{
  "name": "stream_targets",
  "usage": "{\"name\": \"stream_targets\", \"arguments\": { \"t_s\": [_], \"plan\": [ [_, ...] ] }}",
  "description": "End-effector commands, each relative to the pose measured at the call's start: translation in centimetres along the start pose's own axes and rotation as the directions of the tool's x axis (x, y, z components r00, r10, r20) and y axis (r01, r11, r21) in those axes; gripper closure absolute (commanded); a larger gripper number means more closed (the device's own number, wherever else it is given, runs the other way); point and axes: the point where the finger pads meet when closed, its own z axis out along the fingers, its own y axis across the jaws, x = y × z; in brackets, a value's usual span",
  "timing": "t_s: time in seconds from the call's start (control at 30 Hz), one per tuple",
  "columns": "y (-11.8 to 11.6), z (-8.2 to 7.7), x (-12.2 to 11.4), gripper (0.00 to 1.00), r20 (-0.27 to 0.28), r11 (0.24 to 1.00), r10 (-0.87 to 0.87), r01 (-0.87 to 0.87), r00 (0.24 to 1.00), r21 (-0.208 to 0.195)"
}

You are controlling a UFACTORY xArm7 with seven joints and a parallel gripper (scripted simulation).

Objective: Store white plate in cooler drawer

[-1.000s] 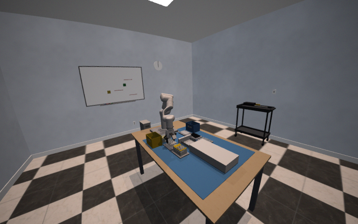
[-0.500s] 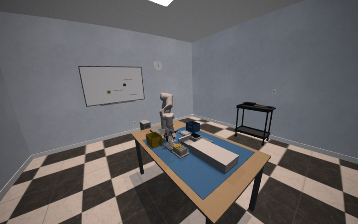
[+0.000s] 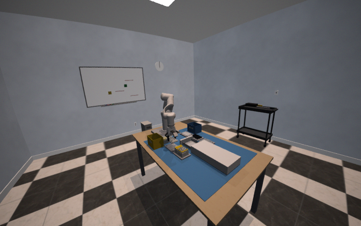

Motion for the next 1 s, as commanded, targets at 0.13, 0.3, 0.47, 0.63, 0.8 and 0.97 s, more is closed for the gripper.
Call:
{"name": "stream_targets", "arguments": {
  "t_s": [0.13, 0.3, 0.47, 0.63, 0.8, 0.97],
  "plan": [
    [0.1, -1.5, 0.1, 1.0, -0.004, 1.0, 0.0, 0.0, 1.0, -0.001],
    [0.0, -2.1, 0.1, 1.0, -0.004, 1.0, 0.0, 0.0, 1.0, -0.001],
    [0.0, -3.0, 0.1, 1.0, -0.004, 1.0, 0.0, 0.0, 1.0, -0.001],
    [0.0, -3.8, 0.1, 1.0, -0.004, 1.0, 0.0, 0.0, 1.0, -0.001],
    [0.0, -4.3, 0.1, 1.0, -0.004, 1.0, 0.0, 0.0, 1.0, -0.001],
    [0.0, -4.9, 0.1, 1.0, -0.004, 1.0, 0.0, 0.0, 1.0, -0.001]
  ]
}}
